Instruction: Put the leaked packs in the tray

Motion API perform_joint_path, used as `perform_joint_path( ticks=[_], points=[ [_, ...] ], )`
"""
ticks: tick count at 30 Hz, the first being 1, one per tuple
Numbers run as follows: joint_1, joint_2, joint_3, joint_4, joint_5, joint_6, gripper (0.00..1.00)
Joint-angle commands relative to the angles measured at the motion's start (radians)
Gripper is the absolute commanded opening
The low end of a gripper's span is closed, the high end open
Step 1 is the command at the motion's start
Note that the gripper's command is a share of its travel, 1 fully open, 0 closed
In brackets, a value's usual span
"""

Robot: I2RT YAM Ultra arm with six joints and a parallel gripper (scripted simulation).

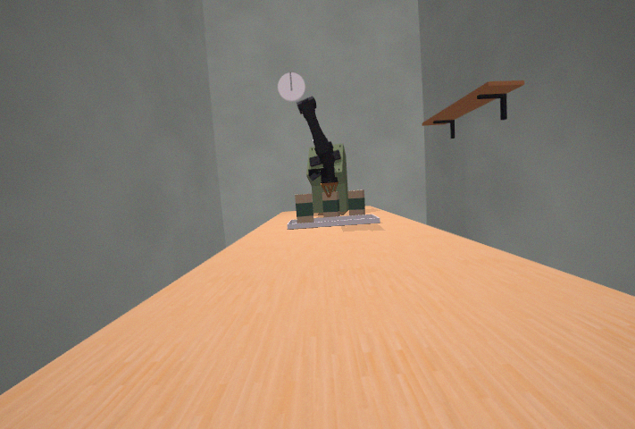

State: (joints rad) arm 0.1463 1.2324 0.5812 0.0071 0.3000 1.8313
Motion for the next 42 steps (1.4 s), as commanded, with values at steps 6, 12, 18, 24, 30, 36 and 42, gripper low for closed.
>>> perform_joint_path(
  ticks=[6, 12, 18, 24, 30, 36, 42],
  points=[
    [-0.023, 0.057, 0.030, 0.082, -0.013, -0.020, 0.79],
    [-0.022, 0.051, 0.031, 0.091, -0.010, -0.022, 0.79],
    [-0.022, 0.053, 0.032, 0.089, -0.011, -0.021, 0.79],
    [-0.022, 0.053, 0.032, 0.086, -0.011, -0.021, 0.79],
    [-0.022, 0.053, 0.032, 0.086, -0.011, -0.021, 0.79],
    [-0.022, 0.053, 0.032, 0.086, -0.011, -0.021, 0.79],
    [-0.022, 0.053, 0.032, 0.086, -0.011, -0.021, 0.79]
  ],
)
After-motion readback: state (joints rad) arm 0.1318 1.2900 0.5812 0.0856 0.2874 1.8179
